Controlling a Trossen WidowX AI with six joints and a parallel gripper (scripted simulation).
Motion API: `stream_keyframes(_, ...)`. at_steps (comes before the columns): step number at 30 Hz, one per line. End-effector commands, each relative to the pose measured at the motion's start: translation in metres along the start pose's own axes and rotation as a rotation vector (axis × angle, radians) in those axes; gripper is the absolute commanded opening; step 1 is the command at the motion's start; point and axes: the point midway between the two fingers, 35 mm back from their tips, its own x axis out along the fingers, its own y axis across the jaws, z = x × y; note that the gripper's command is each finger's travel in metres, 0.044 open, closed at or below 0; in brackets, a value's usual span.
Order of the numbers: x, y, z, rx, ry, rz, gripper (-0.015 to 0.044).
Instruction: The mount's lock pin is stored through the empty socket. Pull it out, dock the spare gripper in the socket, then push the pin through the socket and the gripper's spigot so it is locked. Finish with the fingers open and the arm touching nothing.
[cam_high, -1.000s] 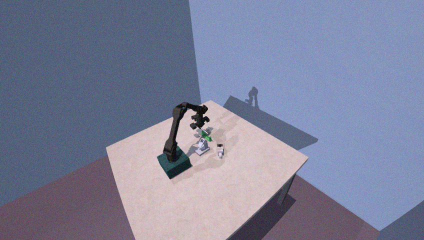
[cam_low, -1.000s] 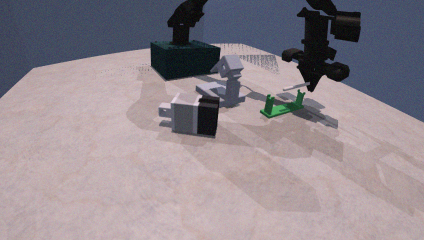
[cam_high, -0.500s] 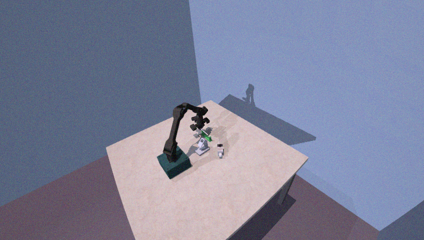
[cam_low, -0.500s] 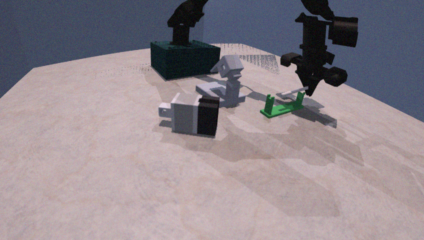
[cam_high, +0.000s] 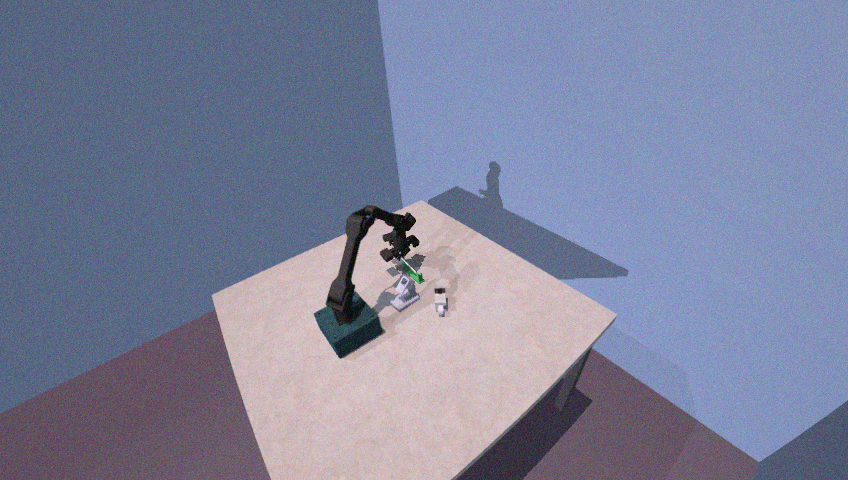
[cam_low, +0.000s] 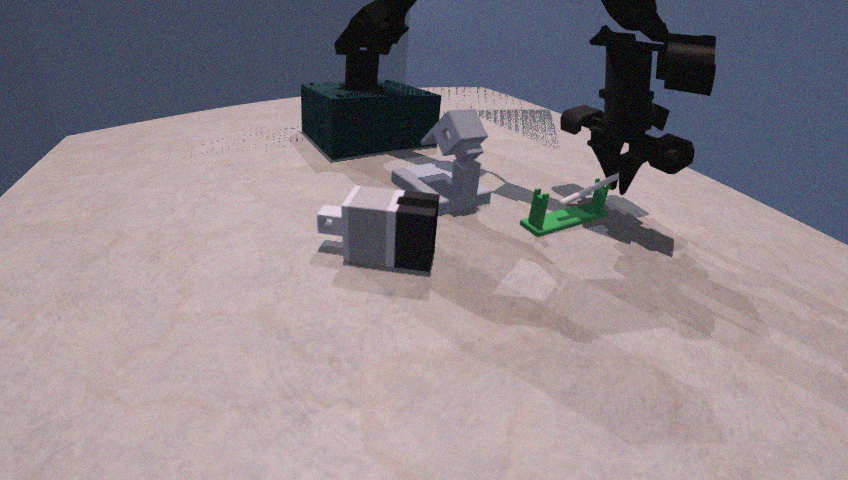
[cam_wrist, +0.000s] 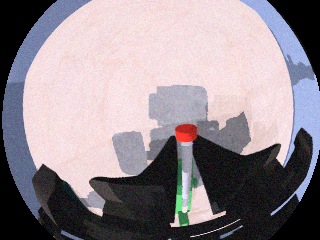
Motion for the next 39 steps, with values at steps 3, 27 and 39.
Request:
stream_keyframes(3, 0.0, 0.0, 0.0, 0.0, 0.0, 0.0, 0.02)
stream_keyframes(27, -0.037, 0.003, 0.007, 0.007, 0.011, 0.021, 0.02)
stream_keyframes(39, -0.057, 0.004, 0.01, 0.011, 0.017, 0.034, 0.02)
